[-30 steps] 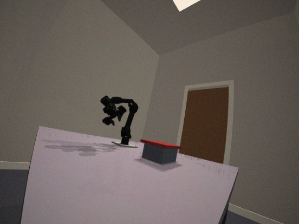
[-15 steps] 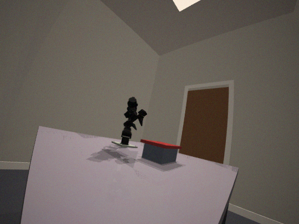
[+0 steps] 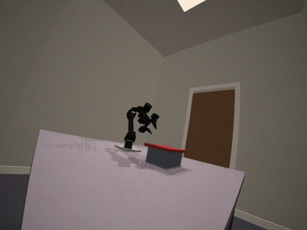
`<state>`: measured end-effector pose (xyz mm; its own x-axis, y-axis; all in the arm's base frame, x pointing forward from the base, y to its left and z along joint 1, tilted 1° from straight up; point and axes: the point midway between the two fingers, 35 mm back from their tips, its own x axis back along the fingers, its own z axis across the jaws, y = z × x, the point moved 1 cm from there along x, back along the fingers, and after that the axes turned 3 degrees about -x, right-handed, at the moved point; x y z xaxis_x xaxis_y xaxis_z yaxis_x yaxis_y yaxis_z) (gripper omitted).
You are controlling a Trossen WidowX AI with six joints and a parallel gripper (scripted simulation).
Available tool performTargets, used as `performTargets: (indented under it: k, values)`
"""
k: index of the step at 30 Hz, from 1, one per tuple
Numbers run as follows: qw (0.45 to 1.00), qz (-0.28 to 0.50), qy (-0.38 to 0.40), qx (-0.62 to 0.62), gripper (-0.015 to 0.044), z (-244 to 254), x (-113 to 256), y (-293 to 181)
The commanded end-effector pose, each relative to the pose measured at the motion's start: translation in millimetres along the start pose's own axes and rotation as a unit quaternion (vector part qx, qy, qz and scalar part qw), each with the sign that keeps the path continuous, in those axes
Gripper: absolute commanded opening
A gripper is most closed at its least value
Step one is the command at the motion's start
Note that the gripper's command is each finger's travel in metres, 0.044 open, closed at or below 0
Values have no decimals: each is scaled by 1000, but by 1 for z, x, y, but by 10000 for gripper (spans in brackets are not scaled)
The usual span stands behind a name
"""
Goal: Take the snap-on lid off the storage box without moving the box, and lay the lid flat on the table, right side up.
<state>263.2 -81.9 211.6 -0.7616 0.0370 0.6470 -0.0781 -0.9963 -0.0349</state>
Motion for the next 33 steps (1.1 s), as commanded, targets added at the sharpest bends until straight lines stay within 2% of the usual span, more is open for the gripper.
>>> performTargets:
  k: [1, 4, 11, 33]
  values:
    - [1000, 1, -1, 0, 235, -1, 0, 0]
    - [1000, -1, 2, -9, 235, -3, -2, -3]
    - [1000, -1, 2, -8, 235, -41, -34, -2]
    - [1000, -1, 3, -8, 235, -38, -64, 0]
